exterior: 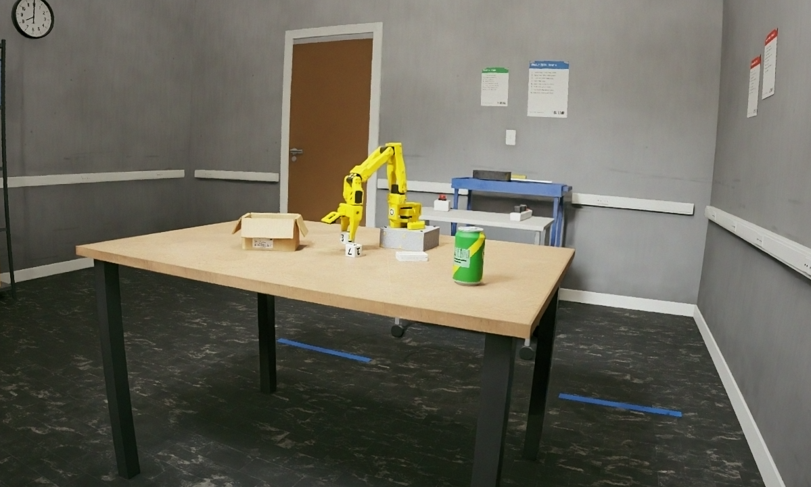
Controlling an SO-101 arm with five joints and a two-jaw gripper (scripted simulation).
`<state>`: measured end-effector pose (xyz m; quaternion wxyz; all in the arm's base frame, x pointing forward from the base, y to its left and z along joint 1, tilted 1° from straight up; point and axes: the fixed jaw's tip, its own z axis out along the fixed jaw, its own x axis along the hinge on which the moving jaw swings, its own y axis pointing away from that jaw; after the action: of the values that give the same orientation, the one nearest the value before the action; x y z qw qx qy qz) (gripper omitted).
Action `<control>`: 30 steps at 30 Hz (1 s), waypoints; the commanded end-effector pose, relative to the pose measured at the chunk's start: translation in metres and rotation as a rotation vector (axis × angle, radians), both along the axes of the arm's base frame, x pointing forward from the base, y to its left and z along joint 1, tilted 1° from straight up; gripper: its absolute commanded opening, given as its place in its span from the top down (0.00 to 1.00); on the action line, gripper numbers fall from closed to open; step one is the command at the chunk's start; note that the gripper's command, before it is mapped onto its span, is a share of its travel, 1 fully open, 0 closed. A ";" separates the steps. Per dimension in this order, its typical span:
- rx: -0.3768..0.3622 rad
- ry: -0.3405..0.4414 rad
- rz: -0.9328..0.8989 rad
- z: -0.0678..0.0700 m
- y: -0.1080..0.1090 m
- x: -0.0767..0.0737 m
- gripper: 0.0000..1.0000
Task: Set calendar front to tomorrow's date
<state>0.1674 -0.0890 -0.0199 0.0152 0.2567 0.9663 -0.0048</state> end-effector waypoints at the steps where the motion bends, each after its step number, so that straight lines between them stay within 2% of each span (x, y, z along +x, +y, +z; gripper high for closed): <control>1: 0.013 0.020 0.003 -0.006 0.004 -0.003 1.00; 30: 0.013 0.020 0.003 -0.015 0.005 -0.003 1.00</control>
<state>0.1682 -0.0894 -0.0298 0.0168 0.2567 0.9663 -0.0052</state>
